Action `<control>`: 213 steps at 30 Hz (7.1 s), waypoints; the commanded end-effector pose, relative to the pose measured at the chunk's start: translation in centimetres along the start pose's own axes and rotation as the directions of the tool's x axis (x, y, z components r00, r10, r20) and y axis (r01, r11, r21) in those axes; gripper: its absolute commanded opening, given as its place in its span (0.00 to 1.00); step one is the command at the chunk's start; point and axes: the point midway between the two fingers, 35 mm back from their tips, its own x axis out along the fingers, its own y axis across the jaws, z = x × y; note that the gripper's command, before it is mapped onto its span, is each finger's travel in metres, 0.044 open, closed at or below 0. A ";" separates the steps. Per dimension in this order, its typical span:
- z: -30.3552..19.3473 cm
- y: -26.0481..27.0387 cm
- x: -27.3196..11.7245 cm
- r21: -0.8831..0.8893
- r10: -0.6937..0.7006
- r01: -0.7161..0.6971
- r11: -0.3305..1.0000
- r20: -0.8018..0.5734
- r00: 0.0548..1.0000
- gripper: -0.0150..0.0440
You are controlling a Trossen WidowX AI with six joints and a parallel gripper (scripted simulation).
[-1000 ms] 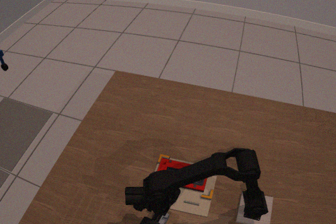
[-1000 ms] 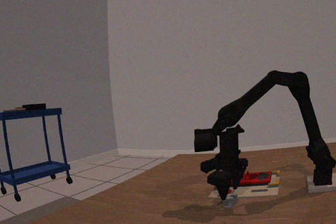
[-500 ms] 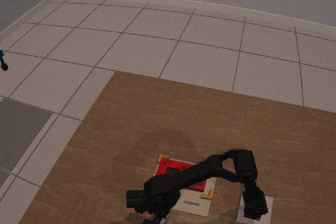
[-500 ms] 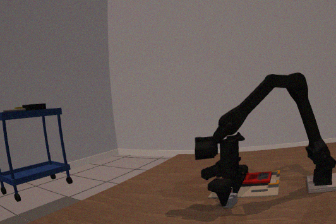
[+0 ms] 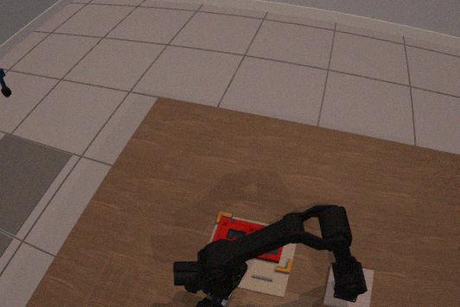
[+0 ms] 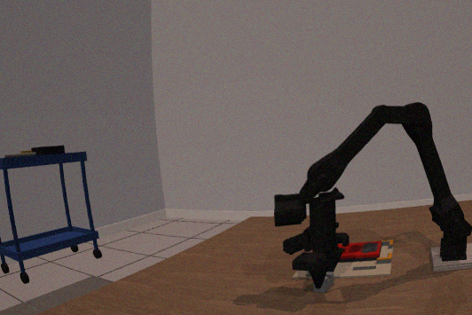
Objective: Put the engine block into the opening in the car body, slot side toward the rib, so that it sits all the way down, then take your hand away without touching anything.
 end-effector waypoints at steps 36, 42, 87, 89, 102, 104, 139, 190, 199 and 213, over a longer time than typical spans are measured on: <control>0.3 0.2 -10.6 -0.004 0.001 -0.001 1.000 -0.003 1.000 0.25; 0.0 0.0 -12.4 -0.004 0.001 -0.001 1.000 -0.003 1.000 0.25; -2.3 0.0 -10.1 -0.004 0.004 -0.002 1.000 0.655 0.756 0.25; -2.3 0.0 -10.1 -0.004 0.004 -0.002 1.000 0.658 0.753 0.25; -2.4 0.1 -9.5 -0.005 0.004 -0.001 1.000 0.706 0.708 0.25; -2.5 0.1 -8.9 -0.004 0.005 -0.002 1.000 0.740 0.672 0.25; -2.7 0.1 -3.3 -0.004 0.004 -0.002 1.000 0.755 0.656 0.25; -2.6 0.3 0.9 -0.001 0.011 -0.015 1.000 0.761 0.648 0.92; -2.8 0.3 0.7 -0.002 0.007 -0.008 1.000 0.758 0.653 1.00; -5.8 0.4 -2.3 -0.004 0.005 -0.003 1.000 0.753 0.658 1.00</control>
